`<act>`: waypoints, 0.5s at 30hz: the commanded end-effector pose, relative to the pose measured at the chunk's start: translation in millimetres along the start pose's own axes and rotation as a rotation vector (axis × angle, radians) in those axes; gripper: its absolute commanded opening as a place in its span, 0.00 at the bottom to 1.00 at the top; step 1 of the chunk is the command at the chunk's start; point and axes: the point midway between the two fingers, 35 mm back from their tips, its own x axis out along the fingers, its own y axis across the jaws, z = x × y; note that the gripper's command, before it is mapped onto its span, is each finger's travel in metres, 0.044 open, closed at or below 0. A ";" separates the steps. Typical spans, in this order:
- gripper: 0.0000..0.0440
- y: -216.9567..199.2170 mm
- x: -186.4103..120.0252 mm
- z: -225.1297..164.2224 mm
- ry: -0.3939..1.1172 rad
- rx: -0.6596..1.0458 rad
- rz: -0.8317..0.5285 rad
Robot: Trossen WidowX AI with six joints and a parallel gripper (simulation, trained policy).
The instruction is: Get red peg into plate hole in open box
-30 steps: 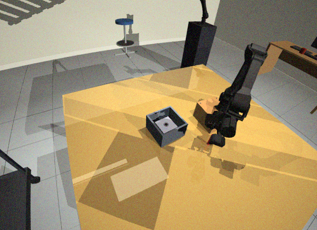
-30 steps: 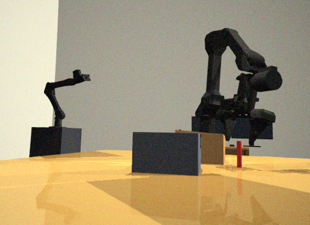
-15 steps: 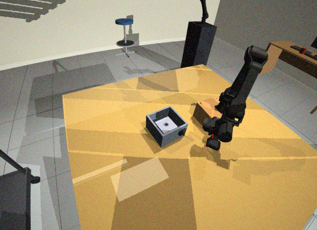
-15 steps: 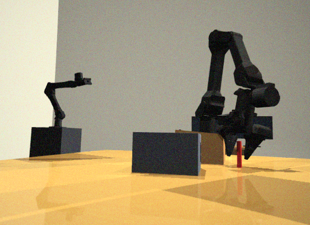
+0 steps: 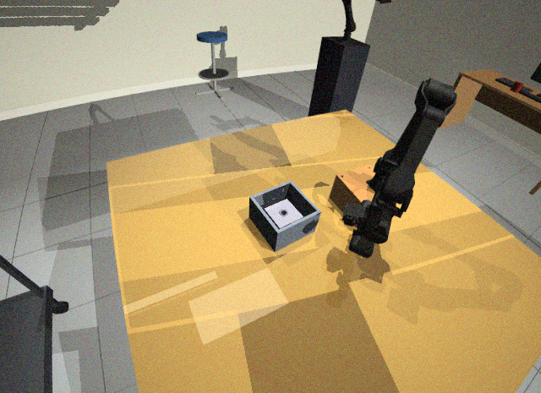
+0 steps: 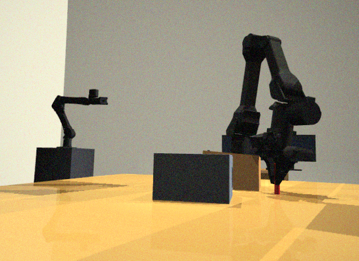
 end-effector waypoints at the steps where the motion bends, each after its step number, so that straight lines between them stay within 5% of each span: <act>1: 0.00 9.5 -9.2 7.0 -0.033 -0.018 0.027; 15: 0.00 29.9 -57.1 44.0 -0.177 -0.106 0.063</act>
